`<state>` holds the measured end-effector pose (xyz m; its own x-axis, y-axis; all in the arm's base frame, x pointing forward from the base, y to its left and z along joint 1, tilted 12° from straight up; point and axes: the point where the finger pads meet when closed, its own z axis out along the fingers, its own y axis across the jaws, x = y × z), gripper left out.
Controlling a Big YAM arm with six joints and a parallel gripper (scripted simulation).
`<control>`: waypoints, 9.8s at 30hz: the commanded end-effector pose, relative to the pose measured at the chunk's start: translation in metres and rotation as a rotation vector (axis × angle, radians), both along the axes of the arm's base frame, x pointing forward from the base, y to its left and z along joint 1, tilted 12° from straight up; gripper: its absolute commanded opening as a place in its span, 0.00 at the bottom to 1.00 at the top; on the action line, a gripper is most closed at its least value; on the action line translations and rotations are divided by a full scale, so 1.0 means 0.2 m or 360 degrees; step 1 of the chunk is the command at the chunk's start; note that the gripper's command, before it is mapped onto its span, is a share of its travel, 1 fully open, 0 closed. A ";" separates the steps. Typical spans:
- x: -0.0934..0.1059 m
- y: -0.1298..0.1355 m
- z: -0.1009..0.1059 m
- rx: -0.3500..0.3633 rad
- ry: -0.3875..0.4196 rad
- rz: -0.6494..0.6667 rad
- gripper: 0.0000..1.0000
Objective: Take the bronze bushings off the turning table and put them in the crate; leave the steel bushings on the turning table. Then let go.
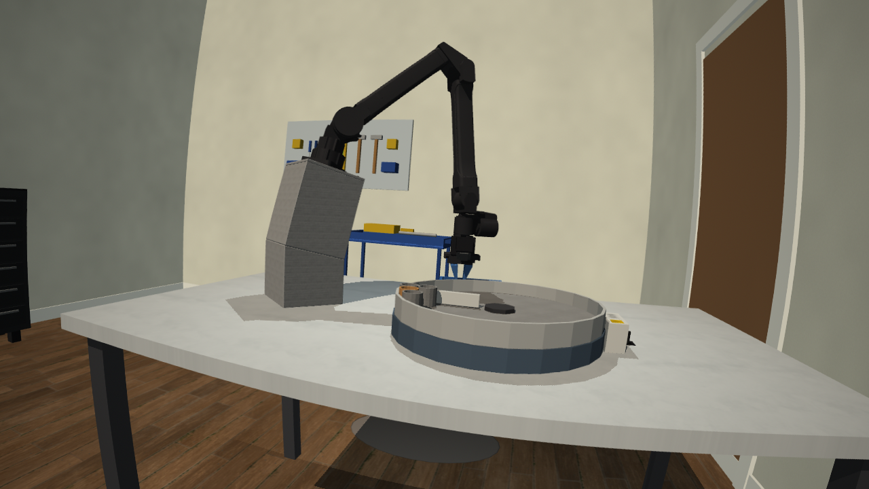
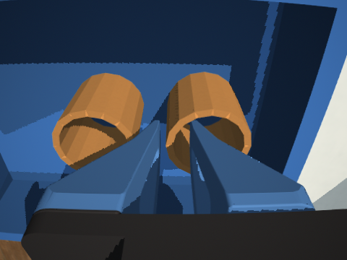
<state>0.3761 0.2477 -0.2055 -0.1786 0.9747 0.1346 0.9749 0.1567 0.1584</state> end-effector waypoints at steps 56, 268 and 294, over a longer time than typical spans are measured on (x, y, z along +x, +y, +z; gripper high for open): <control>-0.05 -0.08 0.45 0.0000 -0.0012 -0.0001 0.15; -0.17 -2.08 0.10 0.0035 0.0027 -0.0292 0.12; -0.17 -2.05 -0.03 0.0035 0.0027 -0.0311 0.12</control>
